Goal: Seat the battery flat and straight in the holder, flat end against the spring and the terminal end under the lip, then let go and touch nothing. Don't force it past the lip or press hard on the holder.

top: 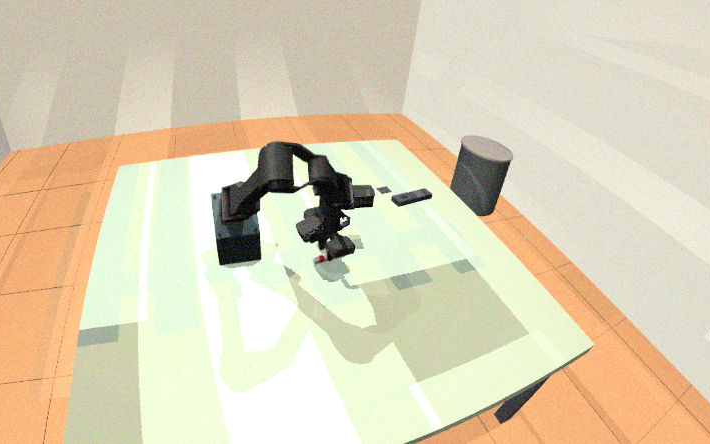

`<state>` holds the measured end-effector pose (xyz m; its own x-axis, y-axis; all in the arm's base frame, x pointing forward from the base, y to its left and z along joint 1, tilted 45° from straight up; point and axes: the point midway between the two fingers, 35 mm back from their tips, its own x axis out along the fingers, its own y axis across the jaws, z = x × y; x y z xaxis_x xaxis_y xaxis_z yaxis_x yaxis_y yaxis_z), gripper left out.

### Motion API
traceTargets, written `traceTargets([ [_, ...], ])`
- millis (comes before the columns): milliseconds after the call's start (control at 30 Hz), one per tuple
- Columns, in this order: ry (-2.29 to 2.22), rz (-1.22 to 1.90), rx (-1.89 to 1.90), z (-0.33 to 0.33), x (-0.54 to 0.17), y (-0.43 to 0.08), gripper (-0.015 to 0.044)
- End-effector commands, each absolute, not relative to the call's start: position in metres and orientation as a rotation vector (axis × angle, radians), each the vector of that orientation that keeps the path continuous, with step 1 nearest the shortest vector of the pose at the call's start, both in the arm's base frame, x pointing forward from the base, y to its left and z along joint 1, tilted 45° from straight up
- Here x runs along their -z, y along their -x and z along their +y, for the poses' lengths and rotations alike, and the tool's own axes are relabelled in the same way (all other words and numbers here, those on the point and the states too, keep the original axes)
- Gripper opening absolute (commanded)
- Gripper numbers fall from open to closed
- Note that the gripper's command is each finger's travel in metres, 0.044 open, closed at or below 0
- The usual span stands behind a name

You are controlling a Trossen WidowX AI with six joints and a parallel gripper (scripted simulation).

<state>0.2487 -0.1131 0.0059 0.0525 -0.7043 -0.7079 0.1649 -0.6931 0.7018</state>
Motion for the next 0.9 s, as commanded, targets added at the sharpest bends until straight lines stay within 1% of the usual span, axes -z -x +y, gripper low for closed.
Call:
traceTargets([
  [0, -1.678, -0.539, 1.718, -0.117, -0.001, -0.247, 0.0222],
  [267, -1.676, -0.541, 1.716, -0.125, 0.006, -0.247, 0.0222],
  [400, -1.676, -0.541, 1.716, -0.125, 0.006, -0.247, 0.0117],
  [667, -1.676, -0.541, 1.716, -0.125, 0.006, -0.247, 0.0064],
  [867, -1.678, -0.538, 1.718, -0.112, -0.005, -0.247, 0.0060],
])
